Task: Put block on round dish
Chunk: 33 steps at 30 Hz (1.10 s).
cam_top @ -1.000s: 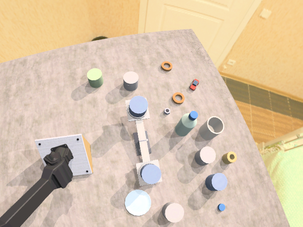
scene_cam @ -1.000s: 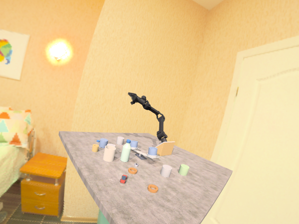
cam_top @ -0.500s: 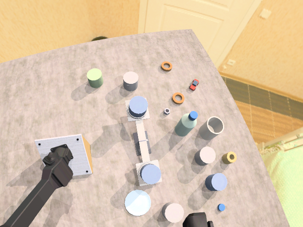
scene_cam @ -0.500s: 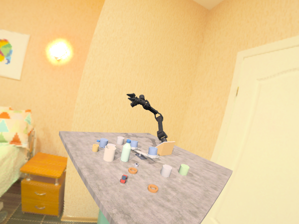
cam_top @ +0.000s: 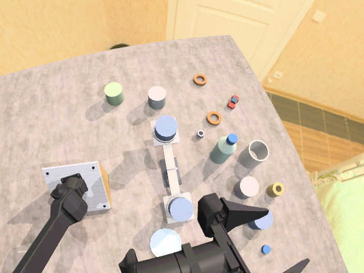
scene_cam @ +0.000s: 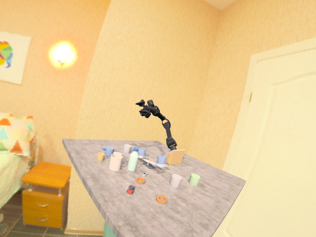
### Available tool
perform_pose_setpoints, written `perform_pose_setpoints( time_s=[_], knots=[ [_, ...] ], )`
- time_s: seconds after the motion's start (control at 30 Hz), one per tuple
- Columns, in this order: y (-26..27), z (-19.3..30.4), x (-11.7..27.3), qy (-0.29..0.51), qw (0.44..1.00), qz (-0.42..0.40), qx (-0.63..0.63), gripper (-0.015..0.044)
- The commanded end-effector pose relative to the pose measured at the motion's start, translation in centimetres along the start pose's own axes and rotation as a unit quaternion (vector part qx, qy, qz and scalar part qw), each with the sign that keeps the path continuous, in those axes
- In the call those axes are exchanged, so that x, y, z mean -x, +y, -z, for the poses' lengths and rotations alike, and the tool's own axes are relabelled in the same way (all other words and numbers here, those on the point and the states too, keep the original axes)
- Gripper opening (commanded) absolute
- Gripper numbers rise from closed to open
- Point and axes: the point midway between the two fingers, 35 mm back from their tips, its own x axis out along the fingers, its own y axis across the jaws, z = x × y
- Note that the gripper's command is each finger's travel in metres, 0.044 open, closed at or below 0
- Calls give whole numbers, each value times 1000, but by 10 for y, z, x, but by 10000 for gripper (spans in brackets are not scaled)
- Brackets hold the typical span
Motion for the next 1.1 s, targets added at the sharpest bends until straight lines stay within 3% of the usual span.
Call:
perform_pose_setpoints(
  time_s=[0.0, 0.53, 1.07],
  knots=[
    [-33, 9, -3, -2, 998, 48, 47, 440],
    [-136, 31, 9, 4, 955, 195, 223, 440],
    [-219, 36, 45, 26, 855, 303, 420, 440]
  ],
)
